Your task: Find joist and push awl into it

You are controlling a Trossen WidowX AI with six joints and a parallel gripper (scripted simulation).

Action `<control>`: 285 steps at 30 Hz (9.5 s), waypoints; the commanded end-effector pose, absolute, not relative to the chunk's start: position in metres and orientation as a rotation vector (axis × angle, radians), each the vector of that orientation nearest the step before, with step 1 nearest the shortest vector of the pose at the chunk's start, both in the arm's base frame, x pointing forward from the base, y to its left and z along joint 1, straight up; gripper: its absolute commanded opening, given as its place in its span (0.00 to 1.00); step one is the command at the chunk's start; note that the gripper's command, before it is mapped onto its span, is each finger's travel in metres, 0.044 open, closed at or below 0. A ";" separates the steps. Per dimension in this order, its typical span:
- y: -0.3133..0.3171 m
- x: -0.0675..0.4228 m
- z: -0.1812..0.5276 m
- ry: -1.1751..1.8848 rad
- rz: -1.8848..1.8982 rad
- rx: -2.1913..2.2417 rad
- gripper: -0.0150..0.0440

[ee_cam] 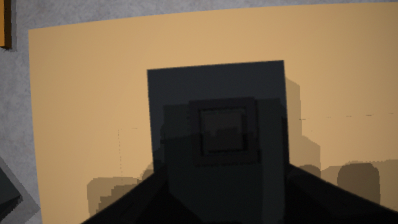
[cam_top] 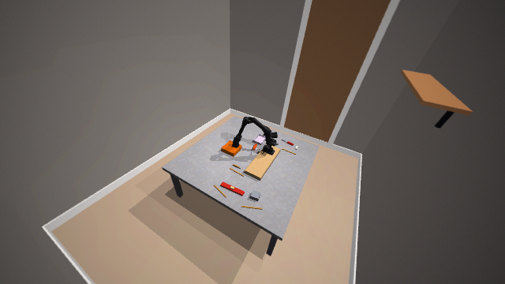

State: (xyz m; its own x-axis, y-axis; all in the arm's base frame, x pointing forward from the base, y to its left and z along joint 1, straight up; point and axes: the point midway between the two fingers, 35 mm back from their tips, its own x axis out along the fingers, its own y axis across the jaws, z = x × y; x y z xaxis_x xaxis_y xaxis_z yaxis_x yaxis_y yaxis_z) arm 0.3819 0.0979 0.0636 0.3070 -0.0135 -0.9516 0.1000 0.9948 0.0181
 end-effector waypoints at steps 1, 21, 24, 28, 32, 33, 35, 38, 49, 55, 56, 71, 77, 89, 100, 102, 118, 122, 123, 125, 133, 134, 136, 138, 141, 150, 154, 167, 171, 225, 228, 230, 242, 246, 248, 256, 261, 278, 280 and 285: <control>0.089 0.379 0.062 1.260 -0.074 0.075 0.25; 0.047 0.375 0.062 1.260 -0.077 0.072 0.25; 0.040 0.374 0.062 1.260 -0.077 0.071 0.25; 0.032 0.374 0.061 1.260 -0.078 0.070 0.25; 0.024 0.373 0.061 1.260 -0.079 0.069 0.25; 0.022 0.373 0.061 1.260 -0.079 0.069 0.25; 0.017 0.372 0.061 1.260 -0.079 0.069 0.25; 0.011 0.371 0.061 1.260 -0.079 0.068 0.25; -0.012 0.369 0.061 1.261 -0.081 0.066 0.25; -0.024 0.368 0.061 1.261 -0.082 0.065 0.25; -0.027 0.368 0.061 1.261 -0.082 0.065 0.25; -0.058 0.364 0.061 1.261 -0.084 0.062 0.25; -0.071 0.363 0.061 1.261 -0.085 0.061 0.25; -0.096 0.360 0.061 1.261 -0.087 0.058 0.25; -0.119 0.358 0.061 1.261 -0.089 0.056 0.25; -0.123 0.357 0.061 1.261 -0.089 0.056 0.25; -0.156 0.354 0.062 1.262 -0.091 0.053 0.25; -0.165 0.353 0.062 1.262 -0.092 0.052 0.25; -0.167 0.353 0.062 1.262 -0.092 0.052 0.25; -0.171 0.352 0.062 1.262 -0.092 0.051 0.25; -0.188 0.350 0.062 1.262 -0.093 0.050 0.25; -0.190 0.350 0.062 1.262 -0.094 0.050 0.25; -0.194 0.350 0.062 1.262 -0.094 0.049 0.25; -0.198 0.349 0.063 1.262 -0.094 0.049 0.25; -0.204 0.349 0.063 1.262 -0.095 0.048 0.25; -0.223 0.347 0.063 1.262 -0.096 0.047 0.25; -0.231 0.346 0.063 1.262 -0.096 0.046 0.25; -0.238 0.344 0.064 1.261 -0.101 0.048 0.25; -0.238 0.344 0.067 1.261 -0.101 0.048 0.25; -0.054 0.398 0.155 1.244 0.304 -0.246 0.25; -0.033 0.398 0.154 1.239 0.348 -0.278 0.25; -0.019 0.398 0.153 1.235 0.377 -0.299 0.25; 0.063 0.386 0.149 1.208 0.552 -0.425 0.25; 0.089 0.378 0.147 1.197 0.610 -0.467 0.25; 0.102 0.374 0.146 1.191 0.639 -0.488 0.25; 0.151 0.351 0.143 1.165 0.755 -0.571 0.25; 0.179 0.334 0.141 1.147 0.828 -0.623 0.25; 0.261 0.258 0.133 1.071 1.072 -0.799 0.25; 0.269 0.248 0.132 1.061 1.101 -0.820 0.25; 0.287 0.222 0.130 1.034 1.172 -0.871 0.25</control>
State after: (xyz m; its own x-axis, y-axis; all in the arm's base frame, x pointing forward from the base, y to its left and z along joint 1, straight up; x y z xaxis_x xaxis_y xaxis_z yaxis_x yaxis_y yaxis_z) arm 0.2367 0.2783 0.1299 0.0787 0.2913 -0.9534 -0.9735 0.2283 -0.0106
